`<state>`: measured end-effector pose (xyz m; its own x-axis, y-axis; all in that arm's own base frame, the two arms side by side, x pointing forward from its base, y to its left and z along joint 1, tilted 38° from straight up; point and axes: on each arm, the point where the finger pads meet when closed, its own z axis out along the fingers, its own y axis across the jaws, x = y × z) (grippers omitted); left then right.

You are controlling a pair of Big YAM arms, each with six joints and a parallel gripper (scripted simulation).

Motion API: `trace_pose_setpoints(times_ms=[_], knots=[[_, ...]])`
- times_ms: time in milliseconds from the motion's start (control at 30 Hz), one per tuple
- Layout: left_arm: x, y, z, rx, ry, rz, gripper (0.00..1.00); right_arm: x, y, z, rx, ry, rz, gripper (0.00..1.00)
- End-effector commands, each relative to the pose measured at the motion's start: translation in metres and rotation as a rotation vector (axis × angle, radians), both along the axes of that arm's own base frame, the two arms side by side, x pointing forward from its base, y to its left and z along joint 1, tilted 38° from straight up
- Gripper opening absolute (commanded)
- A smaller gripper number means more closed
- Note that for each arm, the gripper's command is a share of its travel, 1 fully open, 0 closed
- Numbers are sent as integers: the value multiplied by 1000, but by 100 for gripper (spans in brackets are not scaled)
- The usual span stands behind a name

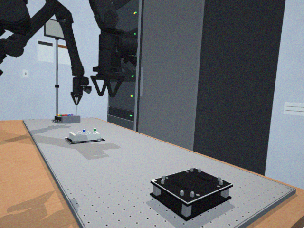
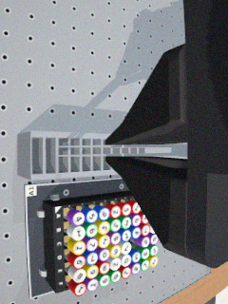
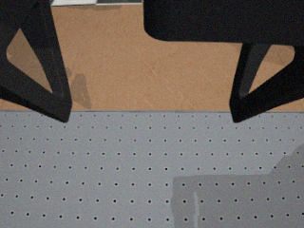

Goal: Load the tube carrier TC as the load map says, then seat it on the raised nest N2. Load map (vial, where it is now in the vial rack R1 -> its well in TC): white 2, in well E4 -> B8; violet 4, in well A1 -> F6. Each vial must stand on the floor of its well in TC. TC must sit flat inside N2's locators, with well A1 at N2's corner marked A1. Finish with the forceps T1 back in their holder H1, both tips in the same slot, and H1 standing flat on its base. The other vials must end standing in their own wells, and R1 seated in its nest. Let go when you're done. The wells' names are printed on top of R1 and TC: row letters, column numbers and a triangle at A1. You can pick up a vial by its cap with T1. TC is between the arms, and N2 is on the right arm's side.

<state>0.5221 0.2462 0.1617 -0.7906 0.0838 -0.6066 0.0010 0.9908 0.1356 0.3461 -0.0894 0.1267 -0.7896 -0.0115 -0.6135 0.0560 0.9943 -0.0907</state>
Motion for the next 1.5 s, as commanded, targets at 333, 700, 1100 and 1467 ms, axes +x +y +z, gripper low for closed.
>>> trace_pose_setpoints(times_ms=[333, 700, 1100, 1467], knots=[[-14, 7, 23, 9, -15, 11, 8, 4, -2, 9, -4, -17, -3, 100], [-17, 7, 28, 10, -15, 11, 8, 4, -2, 9, -4, -17, -3, 100], [-20, 6, 35, 12, -19, 11, 8, 4, -2, 9, -4, -17, -3, 100], [-26, 4, 35, 7, -12, 12, 8, 4, -2, 9, -4, -17, -3, 100]])
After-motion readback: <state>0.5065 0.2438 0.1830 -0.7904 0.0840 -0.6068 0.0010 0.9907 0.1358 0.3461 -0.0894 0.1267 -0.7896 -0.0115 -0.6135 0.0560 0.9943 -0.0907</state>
